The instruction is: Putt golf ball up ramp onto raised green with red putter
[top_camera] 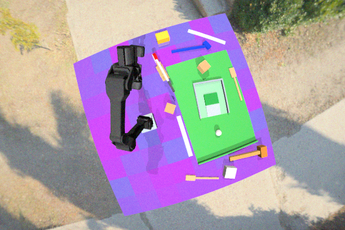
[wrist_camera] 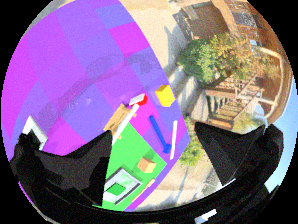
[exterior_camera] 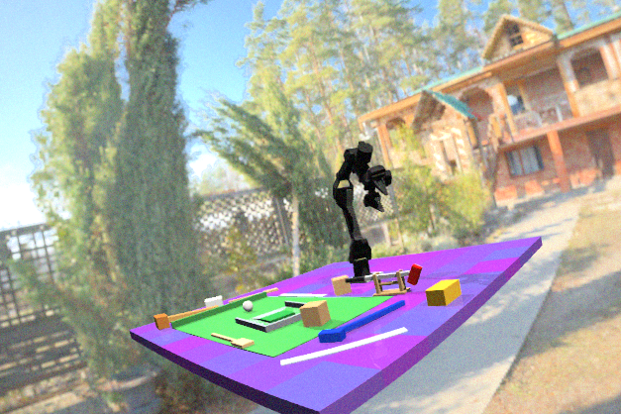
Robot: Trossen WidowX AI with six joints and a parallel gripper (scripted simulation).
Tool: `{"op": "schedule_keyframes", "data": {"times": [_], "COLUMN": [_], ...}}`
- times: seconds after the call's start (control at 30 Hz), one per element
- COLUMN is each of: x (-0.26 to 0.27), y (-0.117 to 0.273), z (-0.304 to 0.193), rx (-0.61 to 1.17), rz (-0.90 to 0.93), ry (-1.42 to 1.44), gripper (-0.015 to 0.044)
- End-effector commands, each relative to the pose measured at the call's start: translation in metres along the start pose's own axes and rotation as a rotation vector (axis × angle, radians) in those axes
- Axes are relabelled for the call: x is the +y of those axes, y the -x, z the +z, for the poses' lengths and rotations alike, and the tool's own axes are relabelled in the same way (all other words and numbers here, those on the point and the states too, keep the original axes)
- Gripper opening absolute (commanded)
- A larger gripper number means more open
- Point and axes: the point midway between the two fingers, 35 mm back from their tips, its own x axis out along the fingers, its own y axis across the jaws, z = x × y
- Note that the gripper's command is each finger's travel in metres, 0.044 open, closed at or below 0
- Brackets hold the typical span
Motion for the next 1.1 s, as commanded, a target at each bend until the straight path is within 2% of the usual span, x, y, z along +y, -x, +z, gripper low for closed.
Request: {"op": "schedule_keyframes", "data": {"times": [0.0,0.2,0.37,1.07], "x": [0.015,0.065,0.119,0.146], "y": [-0.044,-0.099,-0.124,-0.163], "z": [-0.047,-0.129,-0.177,-0.182], "rx": [0.054,0.119,0.138,0.138], "rz": [0.119,0.297,0.407,0.41], "ry": [-0.21,-0.594,-0.891,-0.903], "gripper": [0.044,0.044,0.044,0.044]}}
